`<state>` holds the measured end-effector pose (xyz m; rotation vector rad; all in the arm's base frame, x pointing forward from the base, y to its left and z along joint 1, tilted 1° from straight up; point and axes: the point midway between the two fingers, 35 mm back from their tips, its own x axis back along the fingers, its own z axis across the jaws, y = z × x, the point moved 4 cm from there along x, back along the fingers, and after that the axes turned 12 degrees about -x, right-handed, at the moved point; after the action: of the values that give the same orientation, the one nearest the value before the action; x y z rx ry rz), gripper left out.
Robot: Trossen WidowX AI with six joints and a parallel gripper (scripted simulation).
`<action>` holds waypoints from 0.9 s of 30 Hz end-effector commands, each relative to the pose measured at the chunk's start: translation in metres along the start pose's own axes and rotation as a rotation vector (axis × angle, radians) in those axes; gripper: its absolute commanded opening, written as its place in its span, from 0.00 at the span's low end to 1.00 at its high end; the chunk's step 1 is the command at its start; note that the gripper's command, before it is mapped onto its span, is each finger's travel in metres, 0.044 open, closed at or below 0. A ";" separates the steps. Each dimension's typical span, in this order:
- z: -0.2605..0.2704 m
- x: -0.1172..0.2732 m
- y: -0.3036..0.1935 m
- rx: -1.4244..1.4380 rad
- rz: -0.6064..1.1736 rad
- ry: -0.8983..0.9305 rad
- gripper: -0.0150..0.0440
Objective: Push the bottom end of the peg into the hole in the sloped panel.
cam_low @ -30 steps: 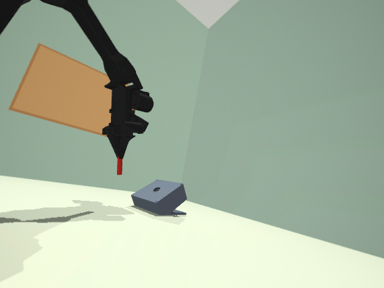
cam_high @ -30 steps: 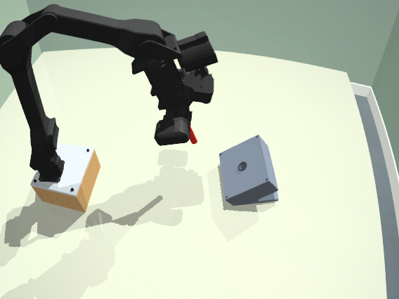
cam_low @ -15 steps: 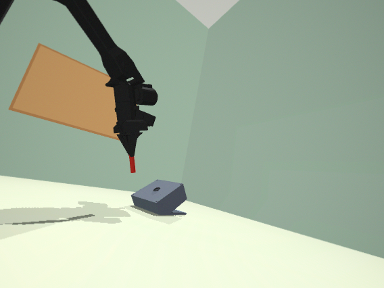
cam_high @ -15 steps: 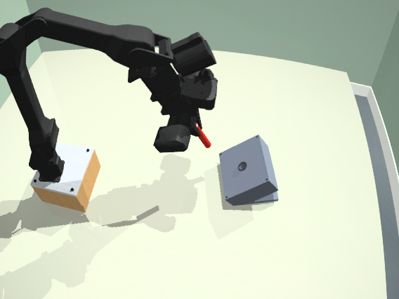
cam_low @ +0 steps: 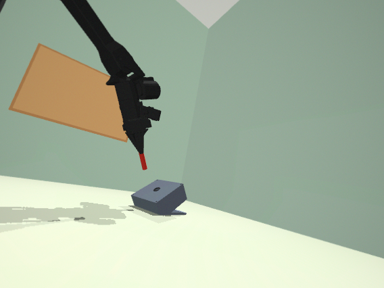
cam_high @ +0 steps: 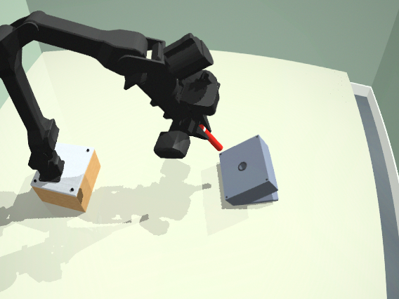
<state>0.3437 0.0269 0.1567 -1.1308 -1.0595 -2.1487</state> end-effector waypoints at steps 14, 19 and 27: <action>-0.001 -0.023 0.009 -0.040 -0.035 0.016 0.25; -0.001 -0.031 0.011 -0.051 -0.045 0.020 0.25; -0.002 -0.038 0.013 -0.052 -0.057 0.027 0.25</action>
<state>0.3702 0.0208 0.1313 -1.1077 -1.0367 -2.2349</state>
